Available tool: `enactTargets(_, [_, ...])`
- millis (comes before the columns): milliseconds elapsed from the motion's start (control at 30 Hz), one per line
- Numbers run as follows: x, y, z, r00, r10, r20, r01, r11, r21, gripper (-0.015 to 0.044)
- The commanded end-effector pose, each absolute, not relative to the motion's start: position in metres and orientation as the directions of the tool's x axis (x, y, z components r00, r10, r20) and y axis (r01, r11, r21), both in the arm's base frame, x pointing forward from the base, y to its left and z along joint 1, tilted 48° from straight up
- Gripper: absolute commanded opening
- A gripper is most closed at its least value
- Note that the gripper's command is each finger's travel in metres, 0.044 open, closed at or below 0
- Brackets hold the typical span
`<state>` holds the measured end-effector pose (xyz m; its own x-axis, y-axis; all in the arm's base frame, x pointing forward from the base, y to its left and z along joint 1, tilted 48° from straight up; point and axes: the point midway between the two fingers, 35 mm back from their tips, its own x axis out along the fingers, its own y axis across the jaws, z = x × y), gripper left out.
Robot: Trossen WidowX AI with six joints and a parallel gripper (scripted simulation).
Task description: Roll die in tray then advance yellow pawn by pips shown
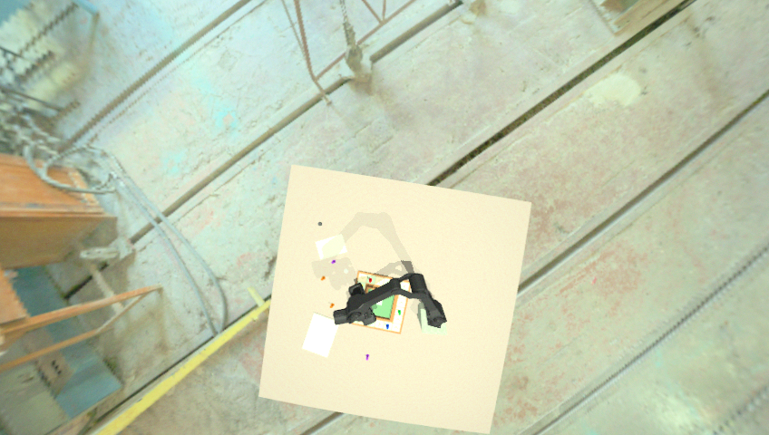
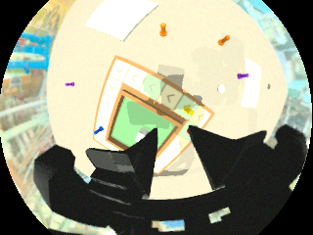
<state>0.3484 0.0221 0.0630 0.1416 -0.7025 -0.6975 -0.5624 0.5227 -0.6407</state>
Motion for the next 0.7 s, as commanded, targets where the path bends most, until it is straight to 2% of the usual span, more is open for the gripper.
enactTargets(0, [0.379,-0.003,0.076,0.144,-0.731,-0.667,-0.196,0.64,-0.743,0.02])
enactTargets(667, [0.382,-0.016,0.068,0.145,-0.731,-0.667,-0.196,0.639,-0.743,0.02])
